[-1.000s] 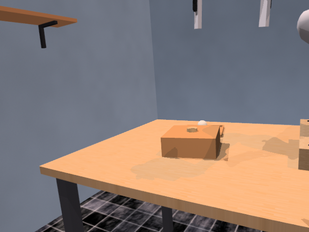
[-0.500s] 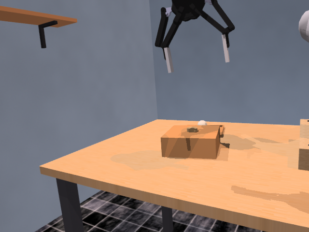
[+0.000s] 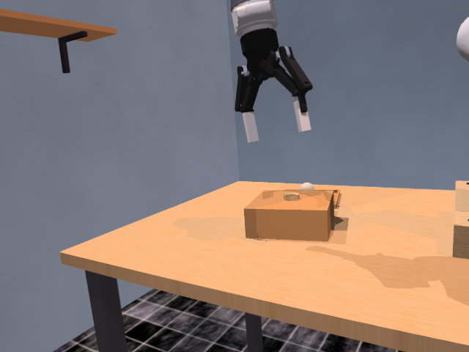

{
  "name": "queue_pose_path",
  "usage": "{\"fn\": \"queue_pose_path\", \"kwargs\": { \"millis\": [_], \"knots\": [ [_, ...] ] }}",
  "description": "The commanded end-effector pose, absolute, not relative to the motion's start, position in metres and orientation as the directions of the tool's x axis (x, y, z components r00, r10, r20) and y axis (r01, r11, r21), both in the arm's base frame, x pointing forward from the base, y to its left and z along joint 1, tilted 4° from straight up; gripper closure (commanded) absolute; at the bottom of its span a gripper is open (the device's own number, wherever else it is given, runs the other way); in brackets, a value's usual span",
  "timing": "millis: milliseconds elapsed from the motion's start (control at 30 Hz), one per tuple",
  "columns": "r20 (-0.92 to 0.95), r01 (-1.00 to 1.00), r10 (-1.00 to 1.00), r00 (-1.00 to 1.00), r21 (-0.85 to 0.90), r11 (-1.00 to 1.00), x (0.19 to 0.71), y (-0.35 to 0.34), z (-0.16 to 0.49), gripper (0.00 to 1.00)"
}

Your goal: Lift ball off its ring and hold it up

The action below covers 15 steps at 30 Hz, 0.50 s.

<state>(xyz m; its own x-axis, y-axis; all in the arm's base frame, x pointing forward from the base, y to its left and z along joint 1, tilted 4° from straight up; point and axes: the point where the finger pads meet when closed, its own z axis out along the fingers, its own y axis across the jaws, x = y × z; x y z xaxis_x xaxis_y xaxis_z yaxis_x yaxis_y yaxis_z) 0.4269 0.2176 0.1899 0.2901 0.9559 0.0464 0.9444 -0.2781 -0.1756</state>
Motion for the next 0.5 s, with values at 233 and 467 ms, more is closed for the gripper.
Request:
{"fn": "queue_pose_path", "kwargs": {
  "millis": [233,467],
  "knots": [
    [0.049,0.759,0.766,0.641,-0.189,-0.623,0.489,0.139,0.144,0.0],
    [0.031,0.582,0.586,0.809,-0.18,-0.793,0.516,0.064,0.113,0.0]
  ]
}}
